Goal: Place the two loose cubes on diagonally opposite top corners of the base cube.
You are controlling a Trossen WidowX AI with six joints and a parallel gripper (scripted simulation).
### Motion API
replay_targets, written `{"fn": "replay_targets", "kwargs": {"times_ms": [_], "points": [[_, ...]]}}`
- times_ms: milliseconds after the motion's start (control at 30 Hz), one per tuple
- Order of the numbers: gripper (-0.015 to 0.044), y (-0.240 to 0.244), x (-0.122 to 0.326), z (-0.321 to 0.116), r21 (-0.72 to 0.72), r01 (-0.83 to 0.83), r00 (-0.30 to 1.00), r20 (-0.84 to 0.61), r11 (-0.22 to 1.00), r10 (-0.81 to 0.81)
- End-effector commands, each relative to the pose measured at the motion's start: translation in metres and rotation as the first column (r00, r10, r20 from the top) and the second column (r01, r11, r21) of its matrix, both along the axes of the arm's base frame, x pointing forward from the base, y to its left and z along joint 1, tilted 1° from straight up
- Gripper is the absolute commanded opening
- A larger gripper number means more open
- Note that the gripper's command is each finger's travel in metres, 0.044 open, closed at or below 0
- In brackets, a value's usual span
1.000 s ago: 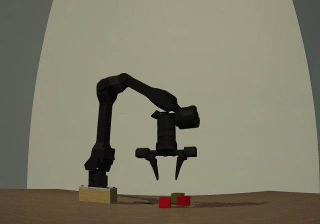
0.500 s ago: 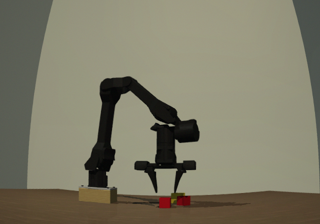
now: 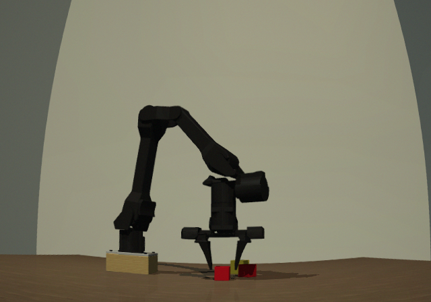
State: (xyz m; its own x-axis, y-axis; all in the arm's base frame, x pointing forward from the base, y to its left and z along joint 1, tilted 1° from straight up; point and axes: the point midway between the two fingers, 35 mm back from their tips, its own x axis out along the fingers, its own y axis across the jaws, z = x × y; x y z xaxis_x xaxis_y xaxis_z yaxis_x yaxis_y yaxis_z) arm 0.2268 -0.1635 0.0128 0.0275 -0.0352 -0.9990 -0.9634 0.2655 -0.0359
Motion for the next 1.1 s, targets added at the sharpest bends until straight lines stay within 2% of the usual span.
{"fn": "replay_targets", "kwargs": {"times_ms": [0, 67, 267, 467, 1067], "points": [[0.0265, 0.001, -0.001, -0.008, 0.008, -0.003, 1.000, -0.006, 1.000, 0.003], [0.0265, 0.001, -0.001, -0.009, 0.008, -0.003, 1.000, -0.006, 1.000, 0.003], [0.0107, 0.001, -0.001, -0.009, 0.008, -0.003, 1.000, -0.006, 1.000, 0.003], [0.0105, 0.001, -0.001, -0.005, 0.008, -0.003, 1.000, -0.006, 1.000, 0.003], [0.0105, -0.001, 0.003, 0.051, 0.007, -0.003, 1.000, -0.006, 1.000, 0.003]]}}
